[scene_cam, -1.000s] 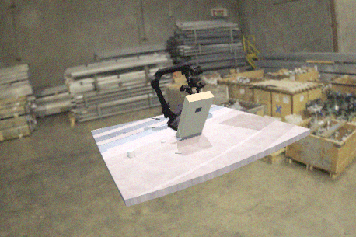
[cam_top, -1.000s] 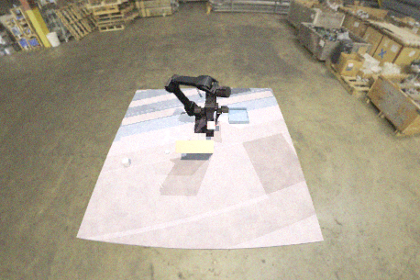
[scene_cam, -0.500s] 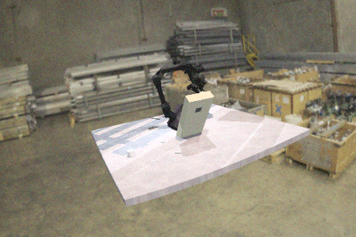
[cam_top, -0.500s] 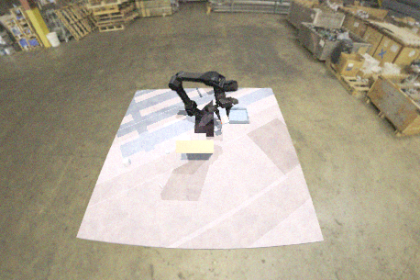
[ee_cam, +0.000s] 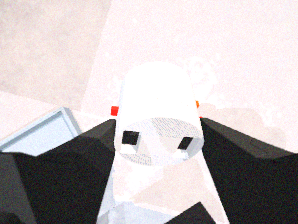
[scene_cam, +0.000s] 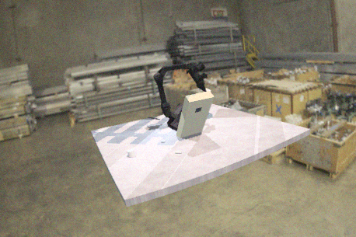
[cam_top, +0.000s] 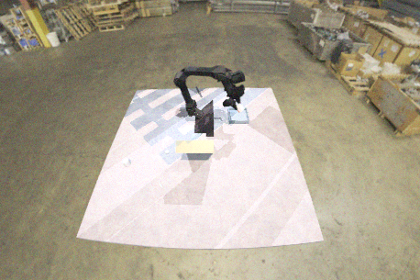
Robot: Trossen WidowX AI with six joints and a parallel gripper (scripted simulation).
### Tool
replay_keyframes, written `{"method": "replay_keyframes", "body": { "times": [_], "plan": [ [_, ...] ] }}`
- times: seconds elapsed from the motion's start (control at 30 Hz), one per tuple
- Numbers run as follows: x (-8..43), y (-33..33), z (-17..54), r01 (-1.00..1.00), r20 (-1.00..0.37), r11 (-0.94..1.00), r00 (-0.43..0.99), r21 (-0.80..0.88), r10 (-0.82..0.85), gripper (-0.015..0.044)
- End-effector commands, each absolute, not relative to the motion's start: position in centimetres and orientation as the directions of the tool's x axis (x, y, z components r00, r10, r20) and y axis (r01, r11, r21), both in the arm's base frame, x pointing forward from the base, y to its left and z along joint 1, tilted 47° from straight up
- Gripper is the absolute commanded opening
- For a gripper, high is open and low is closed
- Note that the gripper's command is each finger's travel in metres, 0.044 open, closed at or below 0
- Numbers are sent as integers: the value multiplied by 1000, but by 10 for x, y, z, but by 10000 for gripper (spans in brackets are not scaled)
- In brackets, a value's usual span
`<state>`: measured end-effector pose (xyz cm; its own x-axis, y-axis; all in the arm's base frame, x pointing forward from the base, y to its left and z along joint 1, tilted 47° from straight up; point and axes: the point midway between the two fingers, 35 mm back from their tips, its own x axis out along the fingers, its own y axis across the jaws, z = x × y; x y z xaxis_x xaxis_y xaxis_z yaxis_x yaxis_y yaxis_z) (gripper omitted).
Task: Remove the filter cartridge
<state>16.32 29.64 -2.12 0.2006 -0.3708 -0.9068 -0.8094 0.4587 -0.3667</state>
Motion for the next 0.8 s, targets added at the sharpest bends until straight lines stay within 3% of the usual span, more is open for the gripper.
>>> {"method": "replay_keyframes", "body": {
  "times": [0.0,0.2,0.77],
  "plan": [
    [154,304,-26,-851,-922,417,179,-320,-342,0],
    [150,305,-30,-858,-925,409,173,-311,-339,0],
    [44,285,-105,-982,-961,183,2,-55,-275,0]
  ]
}}
